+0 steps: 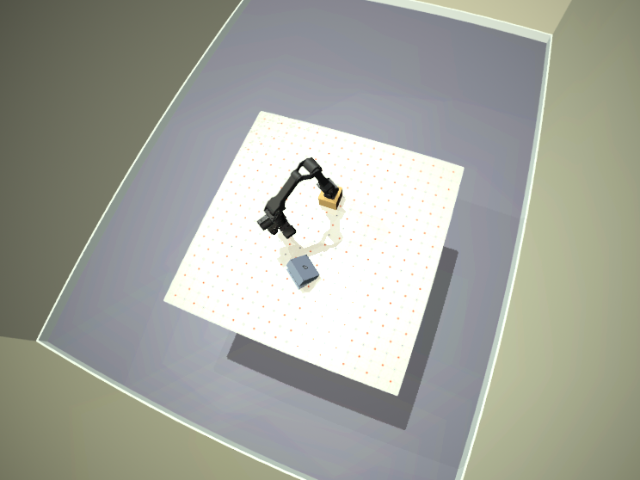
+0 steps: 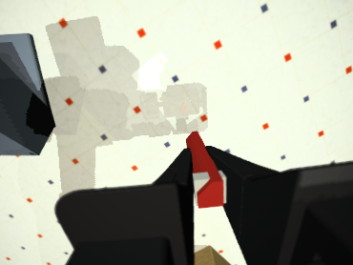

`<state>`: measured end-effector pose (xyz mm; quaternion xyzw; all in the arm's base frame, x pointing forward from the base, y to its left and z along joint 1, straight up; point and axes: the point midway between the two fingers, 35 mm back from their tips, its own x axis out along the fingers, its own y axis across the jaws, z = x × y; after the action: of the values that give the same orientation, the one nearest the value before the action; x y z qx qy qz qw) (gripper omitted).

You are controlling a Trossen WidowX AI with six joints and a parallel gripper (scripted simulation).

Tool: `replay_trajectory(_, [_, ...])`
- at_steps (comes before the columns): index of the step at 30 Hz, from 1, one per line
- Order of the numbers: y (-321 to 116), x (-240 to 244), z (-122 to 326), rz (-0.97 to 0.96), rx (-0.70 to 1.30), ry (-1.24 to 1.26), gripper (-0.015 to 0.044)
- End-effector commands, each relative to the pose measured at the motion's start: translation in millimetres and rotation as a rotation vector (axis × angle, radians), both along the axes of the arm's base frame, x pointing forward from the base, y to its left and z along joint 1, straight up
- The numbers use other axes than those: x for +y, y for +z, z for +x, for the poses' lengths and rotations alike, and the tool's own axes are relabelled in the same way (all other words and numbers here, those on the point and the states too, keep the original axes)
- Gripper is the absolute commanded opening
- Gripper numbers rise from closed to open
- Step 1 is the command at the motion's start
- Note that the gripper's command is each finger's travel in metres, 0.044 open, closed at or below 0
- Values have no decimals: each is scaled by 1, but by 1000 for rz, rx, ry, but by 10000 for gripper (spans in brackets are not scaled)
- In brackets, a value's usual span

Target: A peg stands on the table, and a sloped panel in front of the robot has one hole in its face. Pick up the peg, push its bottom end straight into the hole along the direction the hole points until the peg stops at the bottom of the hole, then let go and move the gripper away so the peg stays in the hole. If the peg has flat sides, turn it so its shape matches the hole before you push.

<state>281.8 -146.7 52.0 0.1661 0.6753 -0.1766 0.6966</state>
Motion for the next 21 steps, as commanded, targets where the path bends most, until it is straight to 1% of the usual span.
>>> replay_trajectory(1, [23, 0, 0, 3, -5, 7, 0])
replay_trajectory(9, [30, 1, 0, -1, -4, 31, 0])
replay_trajectory(21, [31, 12, 7, -39, -2, 201, 0])
